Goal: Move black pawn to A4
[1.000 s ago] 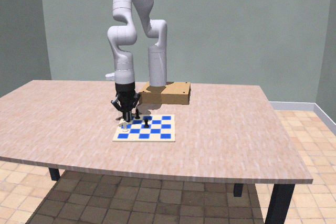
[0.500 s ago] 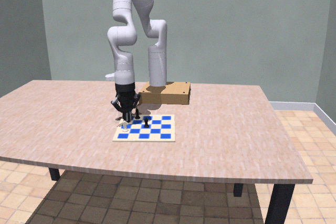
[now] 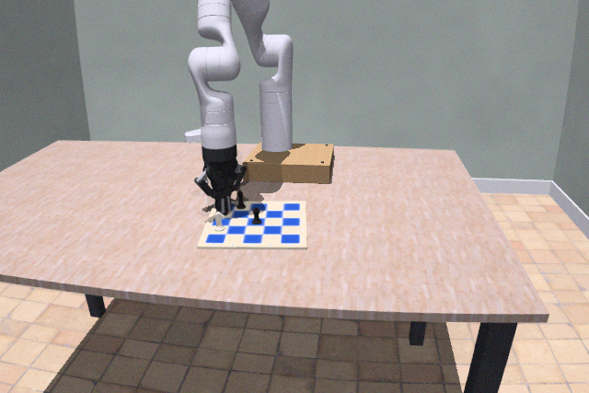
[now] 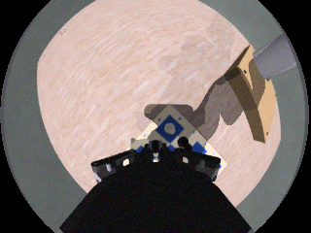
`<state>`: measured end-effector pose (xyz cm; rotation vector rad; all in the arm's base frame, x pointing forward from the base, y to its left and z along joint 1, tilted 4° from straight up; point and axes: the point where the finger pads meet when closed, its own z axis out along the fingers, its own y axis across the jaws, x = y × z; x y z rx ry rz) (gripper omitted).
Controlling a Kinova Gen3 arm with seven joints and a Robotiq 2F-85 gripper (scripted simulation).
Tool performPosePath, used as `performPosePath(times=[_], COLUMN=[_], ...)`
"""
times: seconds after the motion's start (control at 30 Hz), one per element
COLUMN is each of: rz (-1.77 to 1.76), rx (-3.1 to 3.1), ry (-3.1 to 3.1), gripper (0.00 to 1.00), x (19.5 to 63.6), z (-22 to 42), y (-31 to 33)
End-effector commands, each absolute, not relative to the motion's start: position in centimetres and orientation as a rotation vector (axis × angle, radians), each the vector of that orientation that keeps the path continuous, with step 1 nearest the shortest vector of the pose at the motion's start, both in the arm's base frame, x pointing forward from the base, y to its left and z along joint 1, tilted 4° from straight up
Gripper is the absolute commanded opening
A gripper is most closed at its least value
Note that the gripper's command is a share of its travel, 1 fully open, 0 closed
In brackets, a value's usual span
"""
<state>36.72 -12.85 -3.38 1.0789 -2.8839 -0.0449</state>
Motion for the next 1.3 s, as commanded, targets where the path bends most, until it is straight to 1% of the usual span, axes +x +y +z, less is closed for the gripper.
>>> performPosePath(times=[0.0, 0.93, 0.97, 1.03, 1.07, 1.13, 1.17, 1.27], rz=[-0.043, -0.043, -0.043, -0.043, -0.043, -0.043, -0.043, -0.043], rx=[1.079, 1.079, 1.079, 1.079, 1.079, 1.079, 1.079, 1.079], ry=[-2.885, -2.885, -2.885, -2.885, -2.885, -2.885, -2.885, -2.885], gripper=[0.0, 0.0, 0.07, 0.07, 0.13, 0.13, 0.2, 0.2], x=[36.78, 36.78, 36.78, 36.78, 36.78, 36.78, 36.78, 36.78], z=[-3.33, -3.33, -3.33, -3.33, -3.33, -3.33, -3.33, -3.33], y=[-12.86, -12.86, -12.86, -12.86, -12.86, -12.86, -12.86, -12.86])
